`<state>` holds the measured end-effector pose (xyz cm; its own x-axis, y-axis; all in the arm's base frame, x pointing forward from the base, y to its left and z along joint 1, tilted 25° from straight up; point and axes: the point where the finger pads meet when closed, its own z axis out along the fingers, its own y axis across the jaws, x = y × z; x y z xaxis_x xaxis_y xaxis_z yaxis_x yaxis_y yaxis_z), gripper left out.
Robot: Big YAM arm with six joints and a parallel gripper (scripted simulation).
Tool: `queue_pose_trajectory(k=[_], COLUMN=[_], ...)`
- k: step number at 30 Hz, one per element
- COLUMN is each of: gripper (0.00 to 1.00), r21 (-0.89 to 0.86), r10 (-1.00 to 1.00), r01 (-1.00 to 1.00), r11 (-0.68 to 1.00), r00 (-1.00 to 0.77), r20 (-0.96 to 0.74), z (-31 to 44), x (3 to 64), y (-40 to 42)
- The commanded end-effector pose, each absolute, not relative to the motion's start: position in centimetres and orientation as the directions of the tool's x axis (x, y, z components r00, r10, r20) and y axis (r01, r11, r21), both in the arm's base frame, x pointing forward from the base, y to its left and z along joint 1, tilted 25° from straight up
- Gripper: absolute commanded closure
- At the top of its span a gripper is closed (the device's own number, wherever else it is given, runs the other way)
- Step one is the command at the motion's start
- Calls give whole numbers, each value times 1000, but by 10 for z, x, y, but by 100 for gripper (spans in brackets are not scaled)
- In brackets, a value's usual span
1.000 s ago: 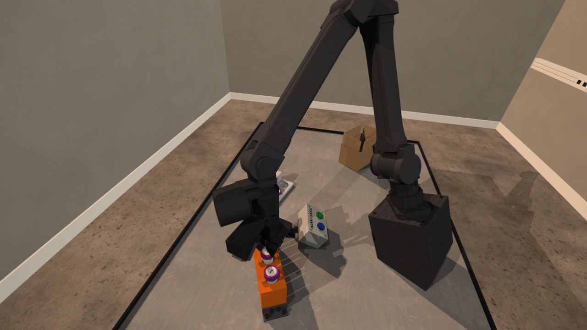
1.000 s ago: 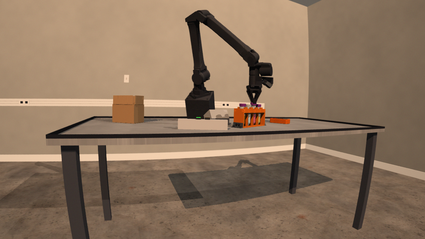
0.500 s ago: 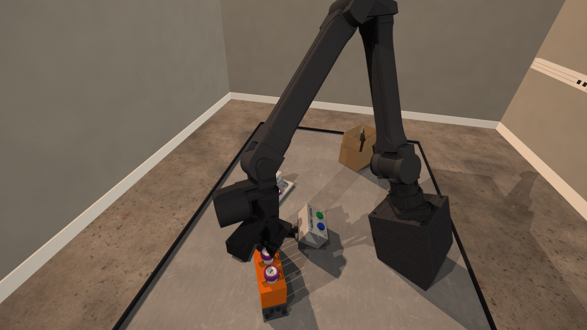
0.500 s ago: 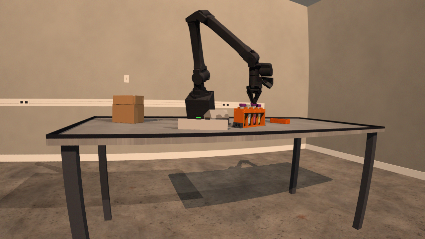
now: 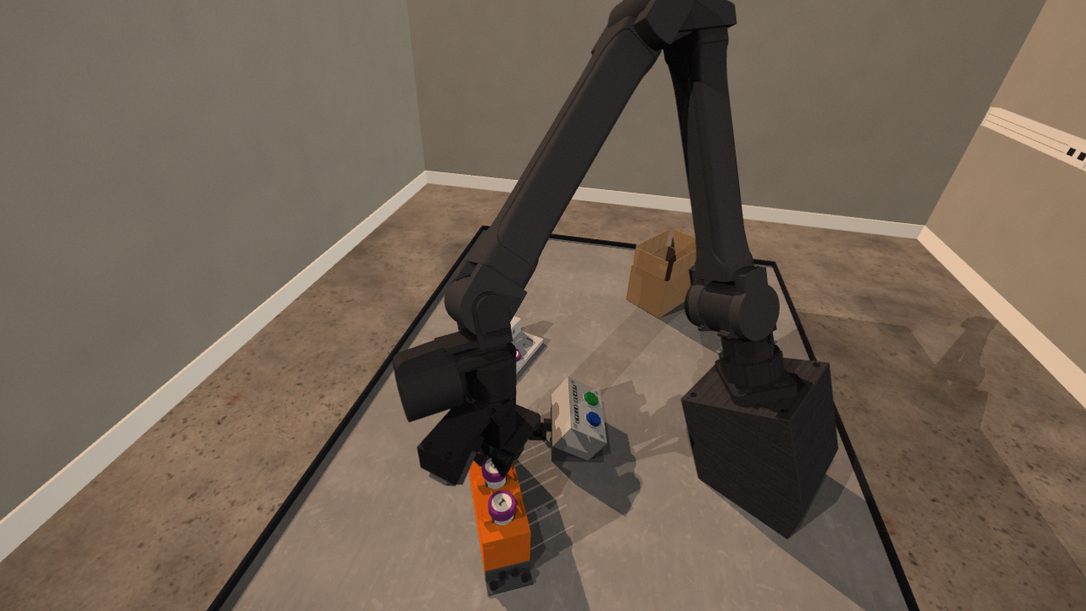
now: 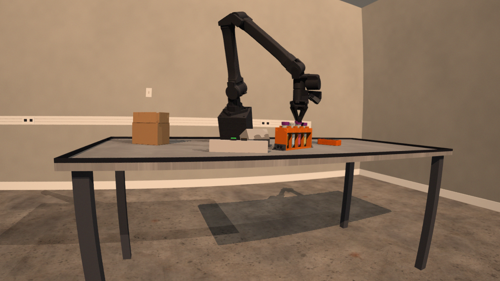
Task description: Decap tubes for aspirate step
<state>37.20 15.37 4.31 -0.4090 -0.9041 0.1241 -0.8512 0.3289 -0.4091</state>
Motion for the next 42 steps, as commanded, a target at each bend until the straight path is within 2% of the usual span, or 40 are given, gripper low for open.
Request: queue_pose_trajectory(k=[1,42], gripper=[100,100], r21=[-409,-421], r10=[-904,-905], r01=[-851,-843], r11=[329,335], r00=[-409,-412], r20=[123,104], z=[39,48], x=[378,388], y=[152,157])
